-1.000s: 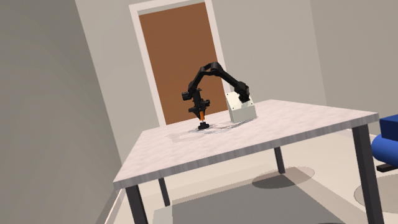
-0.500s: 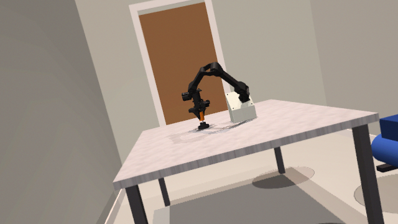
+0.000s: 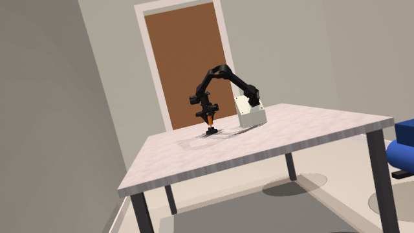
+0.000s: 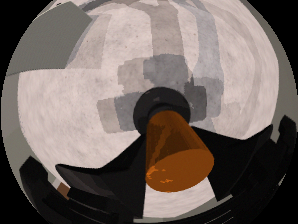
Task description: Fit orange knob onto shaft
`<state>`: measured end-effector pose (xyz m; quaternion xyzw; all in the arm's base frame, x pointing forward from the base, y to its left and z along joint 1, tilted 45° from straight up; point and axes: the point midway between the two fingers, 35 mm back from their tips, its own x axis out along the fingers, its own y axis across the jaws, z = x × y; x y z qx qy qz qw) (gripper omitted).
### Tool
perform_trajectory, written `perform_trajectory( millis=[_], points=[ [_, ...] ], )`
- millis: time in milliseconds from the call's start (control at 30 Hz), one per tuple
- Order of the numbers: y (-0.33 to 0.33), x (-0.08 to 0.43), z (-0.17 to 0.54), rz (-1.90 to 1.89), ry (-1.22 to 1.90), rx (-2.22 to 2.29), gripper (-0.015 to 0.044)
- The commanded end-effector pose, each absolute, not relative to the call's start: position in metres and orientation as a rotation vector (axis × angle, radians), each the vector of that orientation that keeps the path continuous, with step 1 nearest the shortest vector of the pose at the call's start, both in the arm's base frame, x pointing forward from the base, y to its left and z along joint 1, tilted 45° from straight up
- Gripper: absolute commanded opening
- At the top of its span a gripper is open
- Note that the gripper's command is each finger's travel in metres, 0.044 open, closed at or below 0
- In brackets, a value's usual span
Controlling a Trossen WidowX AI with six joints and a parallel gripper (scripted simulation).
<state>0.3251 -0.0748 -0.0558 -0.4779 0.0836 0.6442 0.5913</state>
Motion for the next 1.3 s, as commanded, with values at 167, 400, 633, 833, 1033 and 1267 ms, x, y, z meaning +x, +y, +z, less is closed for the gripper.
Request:
perform_trajectory(
  millis=[167, 400, 633, 833, 1033, 1267],
  points=[
    [-0.0779, 0.3263, -0.0557, 1.334, 0.558, -0.689, 0.0000],
    [-0.0774, 0.3265, -0.0583, 1.141, 0.839, -0.297, 0.0000],
    [-0.0766, 0.3260, -0.0590, 0.903, 1.084, 0.104, 0.0000],
    [-0.0759, 0.3251, -0.0580, 0.665, 1.260, 0.450, 0.0000],
    [-0.0757, 0.3242, -0.0557, 0.398, 1.402, 0.793, 0.0000],
    [-0.0756, 0.3245, -0.0530, 0.062, 1.517, 1.172, 0.0000]
  ],
)
